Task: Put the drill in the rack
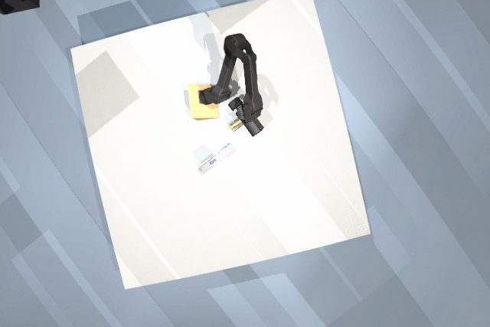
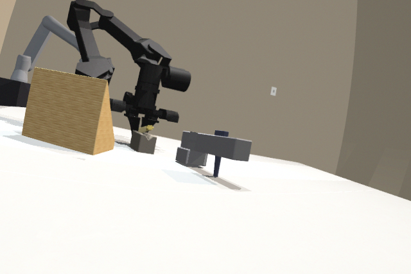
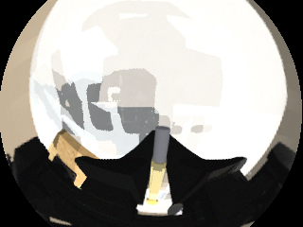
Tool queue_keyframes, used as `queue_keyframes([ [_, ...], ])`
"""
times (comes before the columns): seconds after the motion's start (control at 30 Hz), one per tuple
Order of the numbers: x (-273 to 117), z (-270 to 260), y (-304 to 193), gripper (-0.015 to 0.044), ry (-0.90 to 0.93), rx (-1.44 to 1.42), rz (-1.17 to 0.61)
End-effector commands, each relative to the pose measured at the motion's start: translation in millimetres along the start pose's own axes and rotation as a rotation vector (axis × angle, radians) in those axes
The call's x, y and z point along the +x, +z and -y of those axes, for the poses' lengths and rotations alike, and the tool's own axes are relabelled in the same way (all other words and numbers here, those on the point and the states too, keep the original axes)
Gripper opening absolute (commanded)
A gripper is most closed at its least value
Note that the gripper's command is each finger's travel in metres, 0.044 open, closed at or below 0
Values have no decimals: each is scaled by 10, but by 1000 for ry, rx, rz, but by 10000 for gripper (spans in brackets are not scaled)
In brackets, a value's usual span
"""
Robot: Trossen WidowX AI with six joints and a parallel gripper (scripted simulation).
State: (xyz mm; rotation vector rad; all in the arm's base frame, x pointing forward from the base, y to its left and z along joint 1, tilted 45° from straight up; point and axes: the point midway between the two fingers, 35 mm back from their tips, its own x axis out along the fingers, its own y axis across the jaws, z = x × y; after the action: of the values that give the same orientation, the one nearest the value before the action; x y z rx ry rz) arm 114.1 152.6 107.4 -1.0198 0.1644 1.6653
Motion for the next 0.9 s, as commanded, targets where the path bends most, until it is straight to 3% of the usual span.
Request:
queue_keyframes([
  [0.0,29,-28,-70,0,11,0,-27],
  [0.2,29,-28,-70,0,11,0,-27],
  [0.73,0,0,0,420,0,0,0],
  [0.87,-92,5,0,440,5,0,-13],
])
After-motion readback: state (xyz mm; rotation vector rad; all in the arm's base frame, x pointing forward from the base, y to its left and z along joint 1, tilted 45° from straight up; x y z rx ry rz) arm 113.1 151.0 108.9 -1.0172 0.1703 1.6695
